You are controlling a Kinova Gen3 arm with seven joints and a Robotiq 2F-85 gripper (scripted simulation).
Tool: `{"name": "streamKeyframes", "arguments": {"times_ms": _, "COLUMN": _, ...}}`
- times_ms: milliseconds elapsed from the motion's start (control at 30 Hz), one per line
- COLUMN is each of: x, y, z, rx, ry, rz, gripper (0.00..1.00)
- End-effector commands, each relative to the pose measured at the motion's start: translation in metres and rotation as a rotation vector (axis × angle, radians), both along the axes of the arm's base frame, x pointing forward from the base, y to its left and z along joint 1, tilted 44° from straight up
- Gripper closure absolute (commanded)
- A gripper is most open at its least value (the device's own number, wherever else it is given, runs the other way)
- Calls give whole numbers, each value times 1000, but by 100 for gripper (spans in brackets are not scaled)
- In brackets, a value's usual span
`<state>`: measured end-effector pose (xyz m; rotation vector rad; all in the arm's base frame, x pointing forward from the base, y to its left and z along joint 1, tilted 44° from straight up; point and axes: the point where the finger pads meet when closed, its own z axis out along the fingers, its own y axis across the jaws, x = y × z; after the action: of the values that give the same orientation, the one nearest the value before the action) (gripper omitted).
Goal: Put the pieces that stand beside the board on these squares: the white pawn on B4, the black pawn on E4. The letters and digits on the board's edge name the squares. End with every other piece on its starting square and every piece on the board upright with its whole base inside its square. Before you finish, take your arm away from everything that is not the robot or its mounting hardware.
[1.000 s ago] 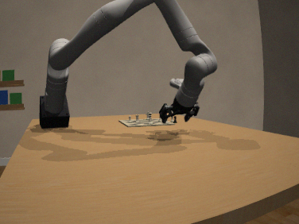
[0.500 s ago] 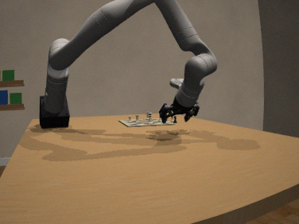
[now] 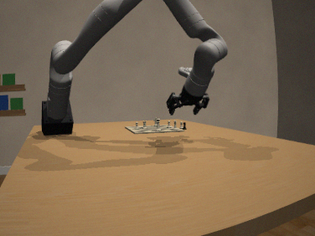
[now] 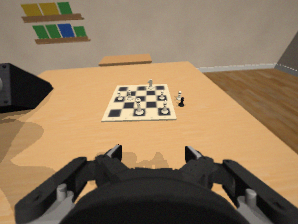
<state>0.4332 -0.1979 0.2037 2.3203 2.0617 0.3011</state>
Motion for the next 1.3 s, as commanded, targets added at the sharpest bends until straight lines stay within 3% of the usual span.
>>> {"name": "streamKeyframes", "arguments": {"times_ms": 0, "x": 7, "y": 19, "z": 17, "rx": 0, "ry": -21, "rz": 26, "gripper": 0}}
{"name": "streamKeyframes", "arguments": {"times_ms": 233, "x": 7, "y": 28, "z": 26, "rx": 0, "ry": -21, "rz": 26, "gripper": 0}}
{"name": "streamKeyframes", "arguments": {"times_ms": 600, "x": 10, "y": 31, "z": 17, "rx": -30, "ry": 14, "rz": 76, "gripper": 0}}
{"name": "streamKeyframes", "arguments": {"times_ms": 733, "x": 22, "y": 46, "z": -2, "rx": -111, "ry": 95, "rz": 229, "gripper": 0}}
{"name": "streamKeyframes", "arguments": {"times_ms": 867, "x": 43, "y": 71, "z": -30, "rx": -247, "ry": 219, "rz": 482, "gripper": 0}}
{"name": "streamKeyframes", "arguments": {"times_ms": 900, "x": 43, "y": 71, "z": -30, "rx": -247, "ry": 219, "rz": 482, "gripper": 0}}
{"name": "streamKeyframes", "arguments": {"times_ms": 933, "x": 50, "y": 78, "z": -38, "rx": -288, "ry": 253, "rz": 556, "gripper": 0}}
{"name": "streamKeyframes", "arguments": {"times_ms": 1000, "x": 50, "y": 78, "z": -38, "rx": -288, "ry": 253, "rz": 556, "gripper": 0}}
{"name": "streamKeyframes", "arguments": {"times_ms": 1100, "x": 72, "y": 106, "z": -61, "rx": -419, "ry": 356, "rz": 789, "gripper": 0}}
{"name": "streamKeyframes", "arguments": {"times_ms": 1200, "x": 80, "y": 116, "z": -68, "rx": -464, "ry": 388, "rz": 867, "gripper": 0}}
{"name": "streamKeyframes", "arguments": {"times_ms": 1267, "x": 95, "y": 137, "z": -82, "rx": -552, "ry": 449, "rz": 1016, "gripper": 0}}
